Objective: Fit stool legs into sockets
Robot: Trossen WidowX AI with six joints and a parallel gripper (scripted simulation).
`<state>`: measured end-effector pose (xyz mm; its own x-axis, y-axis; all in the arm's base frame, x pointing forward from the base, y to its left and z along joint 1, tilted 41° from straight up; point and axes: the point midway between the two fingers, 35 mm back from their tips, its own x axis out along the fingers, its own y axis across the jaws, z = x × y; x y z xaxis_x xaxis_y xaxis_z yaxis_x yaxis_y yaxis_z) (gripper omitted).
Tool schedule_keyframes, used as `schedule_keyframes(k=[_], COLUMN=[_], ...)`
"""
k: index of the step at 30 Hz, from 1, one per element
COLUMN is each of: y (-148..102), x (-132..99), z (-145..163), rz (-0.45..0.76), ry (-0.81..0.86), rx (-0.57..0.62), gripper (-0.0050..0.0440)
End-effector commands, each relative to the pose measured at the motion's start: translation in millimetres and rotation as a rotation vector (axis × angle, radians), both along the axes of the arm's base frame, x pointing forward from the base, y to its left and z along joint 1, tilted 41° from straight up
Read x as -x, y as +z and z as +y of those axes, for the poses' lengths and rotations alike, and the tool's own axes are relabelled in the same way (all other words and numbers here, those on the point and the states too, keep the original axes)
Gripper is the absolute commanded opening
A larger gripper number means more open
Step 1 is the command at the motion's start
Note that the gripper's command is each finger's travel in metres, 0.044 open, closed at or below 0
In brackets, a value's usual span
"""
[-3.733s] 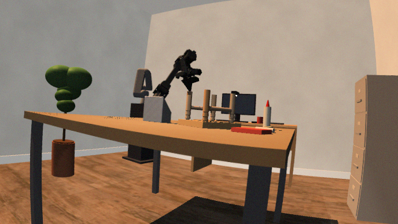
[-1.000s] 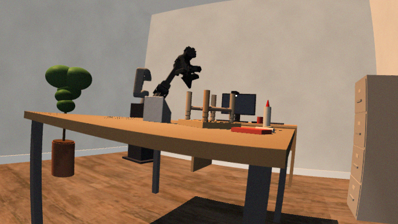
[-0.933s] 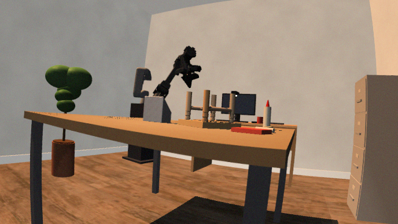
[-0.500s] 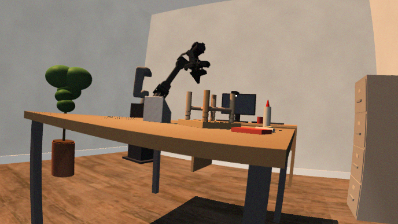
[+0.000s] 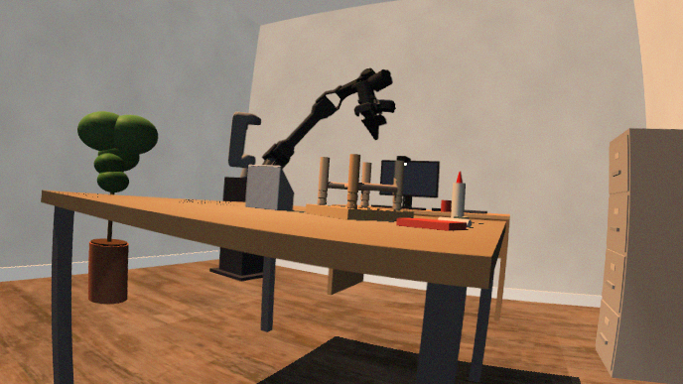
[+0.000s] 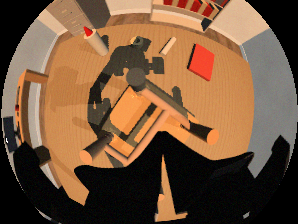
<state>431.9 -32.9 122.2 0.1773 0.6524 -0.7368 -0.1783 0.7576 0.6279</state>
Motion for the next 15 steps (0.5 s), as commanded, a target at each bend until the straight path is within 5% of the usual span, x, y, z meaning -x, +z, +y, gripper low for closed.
schedule_keyframes(k=[1, 8, 15], y=[3, 4, 4], x=[-34, -64, -66], z=[23, 51, 53], rz=[-0.018, -0.039, -0.041], ry=[0.031, 0.060, 0.062], rx=[-0.008, -0.017, -0.018], gripper=[0.0000, 0.0000, 0.0000])
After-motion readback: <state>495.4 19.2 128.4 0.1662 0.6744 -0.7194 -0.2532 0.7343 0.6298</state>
